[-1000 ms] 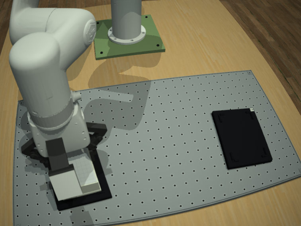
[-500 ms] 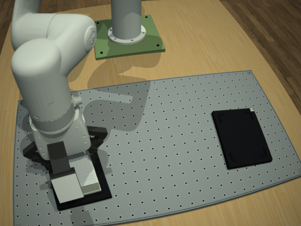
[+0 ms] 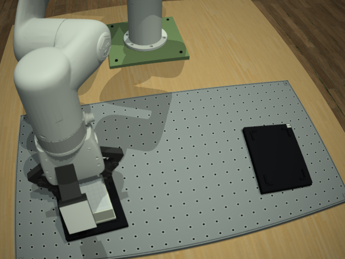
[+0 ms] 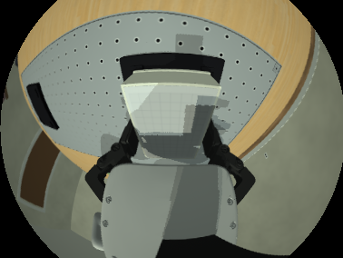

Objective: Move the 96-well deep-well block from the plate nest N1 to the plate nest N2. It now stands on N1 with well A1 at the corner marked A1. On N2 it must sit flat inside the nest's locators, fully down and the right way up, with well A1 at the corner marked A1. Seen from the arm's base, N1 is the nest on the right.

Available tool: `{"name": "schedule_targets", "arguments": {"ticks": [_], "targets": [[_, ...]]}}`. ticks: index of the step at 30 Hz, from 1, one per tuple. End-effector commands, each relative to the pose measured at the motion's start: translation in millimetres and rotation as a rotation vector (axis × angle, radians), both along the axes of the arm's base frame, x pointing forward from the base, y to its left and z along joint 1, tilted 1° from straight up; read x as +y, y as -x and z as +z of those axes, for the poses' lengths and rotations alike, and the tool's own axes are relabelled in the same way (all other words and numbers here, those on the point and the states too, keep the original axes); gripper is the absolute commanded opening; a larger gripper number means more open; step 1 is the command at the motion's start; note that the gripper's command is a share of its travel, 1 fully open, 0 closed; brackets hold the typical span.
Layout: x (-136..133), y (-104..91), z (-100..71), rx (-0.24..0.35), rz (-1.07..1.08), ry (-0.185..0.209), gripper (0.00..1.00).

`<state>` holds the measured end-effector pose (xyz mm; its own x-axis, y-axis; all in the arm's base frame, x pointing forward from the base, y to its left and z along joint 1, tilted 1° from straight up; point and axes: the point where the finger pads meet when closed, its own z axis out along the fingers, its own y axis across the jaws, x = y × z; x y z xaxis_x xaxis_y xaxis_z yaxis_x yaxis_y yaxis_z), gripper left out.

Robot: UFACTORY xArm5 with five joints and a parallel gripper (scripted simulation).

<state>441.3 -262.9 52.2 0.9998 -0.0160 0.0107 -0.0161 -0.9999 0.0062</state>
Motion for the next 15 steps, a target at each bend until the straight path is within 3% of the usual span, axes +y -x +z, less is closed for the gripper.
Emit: {"name": "schedule_targets", "arguments": {"ticks": [1,15], "targets": [[-0.8,-1.2,-2.1,-0.004,0.000,0.002,1.00],[-0.9,-1.3,-10.1,-0.004,0.000,0.002,1.00]]}}
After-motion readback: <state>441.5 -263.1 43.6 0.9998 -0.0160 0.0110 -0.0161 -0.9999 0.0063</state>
